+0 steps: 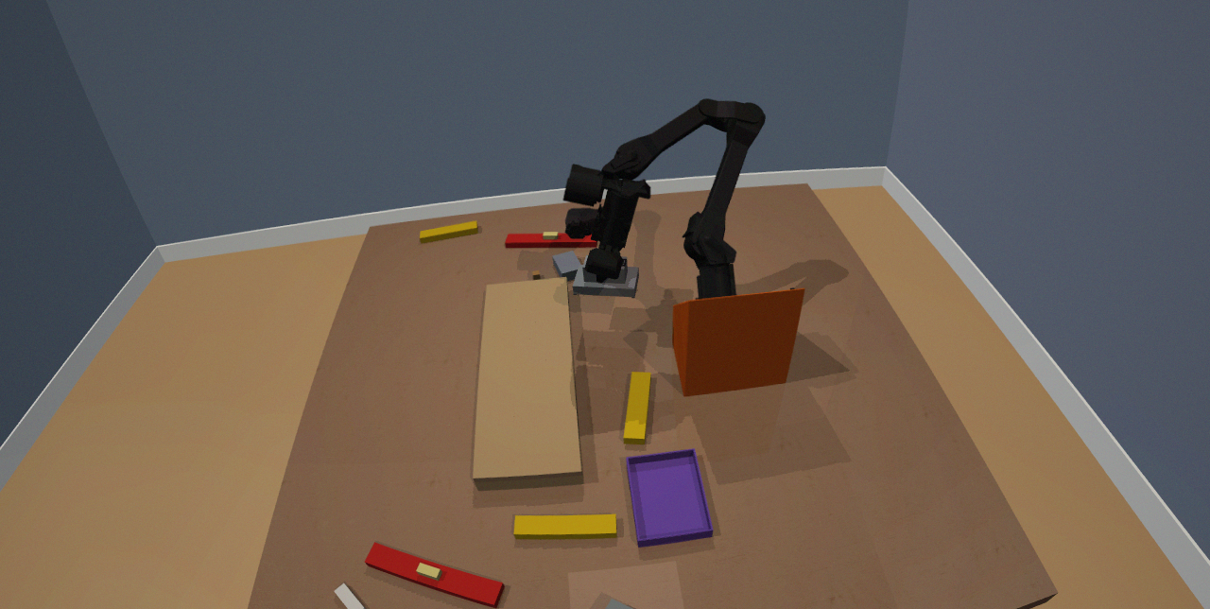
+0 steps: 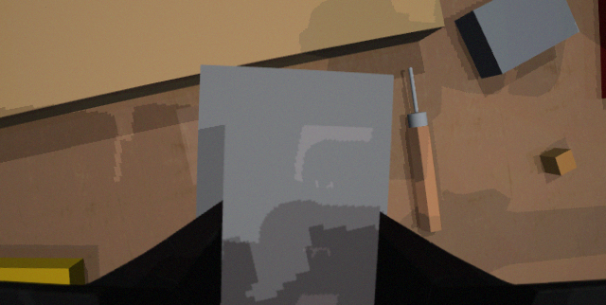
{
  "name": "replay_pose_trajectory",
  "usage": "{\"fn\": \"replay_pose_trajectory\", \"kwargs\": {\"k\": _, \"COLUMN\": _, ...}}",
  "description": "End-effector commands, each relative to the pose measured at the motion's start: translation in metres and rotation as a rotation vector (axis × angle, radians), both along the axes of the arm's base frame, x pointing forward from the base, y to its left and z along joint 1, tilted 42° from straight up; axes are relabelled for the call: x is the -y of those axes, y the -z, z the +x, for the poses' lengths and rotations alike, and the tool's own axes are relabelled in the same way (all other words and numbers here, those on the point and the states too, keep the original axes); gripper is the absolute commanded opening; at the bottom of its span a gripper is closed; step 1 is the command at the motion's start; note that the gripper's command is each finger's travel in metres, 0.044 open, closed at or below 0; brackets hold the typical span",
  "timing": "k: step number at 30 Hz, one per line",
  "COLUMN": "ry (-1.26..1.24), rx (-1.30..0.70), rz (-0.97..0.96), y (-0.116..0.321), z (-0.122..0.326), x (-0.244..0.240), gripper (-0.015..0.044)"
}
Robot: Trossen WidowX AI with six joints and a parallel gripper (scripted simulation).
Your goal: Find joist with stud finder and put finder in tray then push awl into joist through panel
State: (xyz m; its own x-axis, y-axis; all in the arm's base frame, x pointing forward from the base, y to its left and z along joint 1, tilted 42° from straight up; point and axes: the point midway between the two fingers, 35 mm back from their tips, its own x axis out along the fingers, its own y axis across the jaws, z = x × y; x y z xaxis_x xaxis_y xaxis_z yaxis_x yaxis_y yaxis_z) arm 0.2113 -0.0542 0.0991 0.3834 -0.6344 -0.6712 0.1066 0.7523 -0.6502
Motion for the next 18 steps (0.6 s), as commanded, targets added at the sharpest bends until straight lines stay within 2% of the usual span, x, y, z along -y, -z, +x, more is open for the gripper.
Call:
{"fn": "replay_pose_trajectory", "kwargs": {"k": 1, "ry": -0.014, "rx": -0.007, "rz": -0.002, "y": -0.008, "z": 0.011, "x": -0.002, "gripper": 0.0}}
{"fn": "replay_pose_trajectory", "kwargs": {"k": 18, "ry": -0.094, "rx": -0.081, "rz": -0.013, "y": -0.038, "z": 0.082, "x": -0.004, "gripper": 0.0}}
